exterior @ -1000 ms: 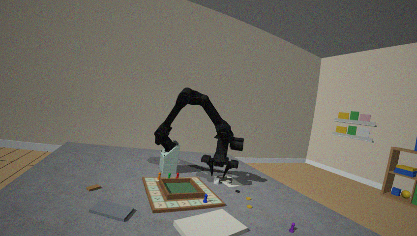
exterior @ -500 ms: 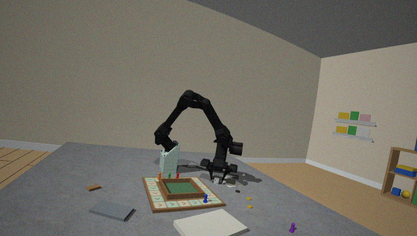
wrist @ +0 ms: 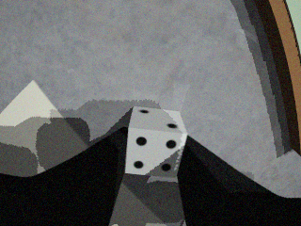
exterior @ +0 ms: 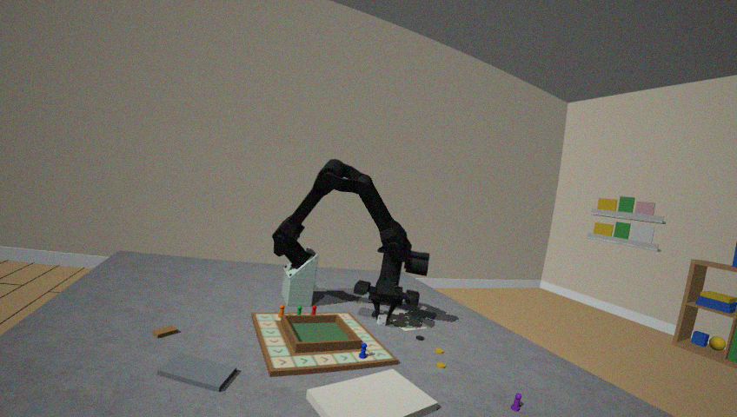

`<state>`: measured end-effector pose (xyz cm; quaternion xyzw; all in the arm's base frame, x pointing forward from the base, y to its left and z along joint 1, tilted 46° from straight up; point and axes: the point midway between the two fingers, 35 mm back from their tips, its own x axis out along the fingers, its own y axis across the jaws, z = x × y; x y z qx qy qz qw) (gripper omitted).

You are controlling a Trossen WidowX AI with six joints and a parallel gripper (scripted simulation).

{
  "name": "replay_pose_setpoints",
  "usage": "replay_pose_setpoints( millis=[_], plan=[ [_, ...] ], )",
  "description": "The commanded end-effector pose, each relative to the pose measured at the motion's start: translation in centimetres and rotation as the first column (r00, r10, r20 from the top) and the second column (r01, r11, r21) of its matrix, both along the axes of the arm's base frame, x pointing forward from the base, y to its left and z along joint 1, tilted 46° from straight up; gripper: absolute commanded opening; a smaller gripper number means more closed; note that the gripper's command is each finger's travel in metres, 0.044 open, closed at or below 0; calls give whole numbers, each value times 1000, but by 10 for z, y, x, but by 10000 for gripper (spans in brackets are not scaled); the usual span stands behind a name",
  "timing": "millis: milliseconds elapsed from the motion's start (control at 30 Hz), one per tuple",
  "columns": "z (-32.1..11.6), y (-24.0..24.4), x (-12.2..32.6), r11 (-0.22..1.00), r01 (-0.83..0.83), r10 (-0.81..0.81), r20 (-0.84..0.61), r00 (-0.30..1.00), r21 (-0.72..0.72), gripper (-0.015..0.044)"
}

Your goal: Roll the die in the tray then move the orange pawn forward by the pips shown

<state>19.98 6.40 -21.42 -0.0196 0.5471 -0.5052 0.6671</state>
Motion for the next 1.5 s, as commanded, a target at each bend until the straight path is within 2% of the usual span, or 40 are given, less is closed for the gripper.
replay_pose_setpoints(
  millis=[0,433,600,933,1467],
  plan=[
    [11,15,4,1000,-4,4,4,1000,6,0],
    [83,90,3,1000,-3,3,1,1000,9,0],
    [85,89,4,1000,-15,15,-11,1000,13,0],
    [100,71,23,977,-195,207,-174,963,84,0],
    [126,36,48,864,-449,503,-397,767,227,0]
  ],
)
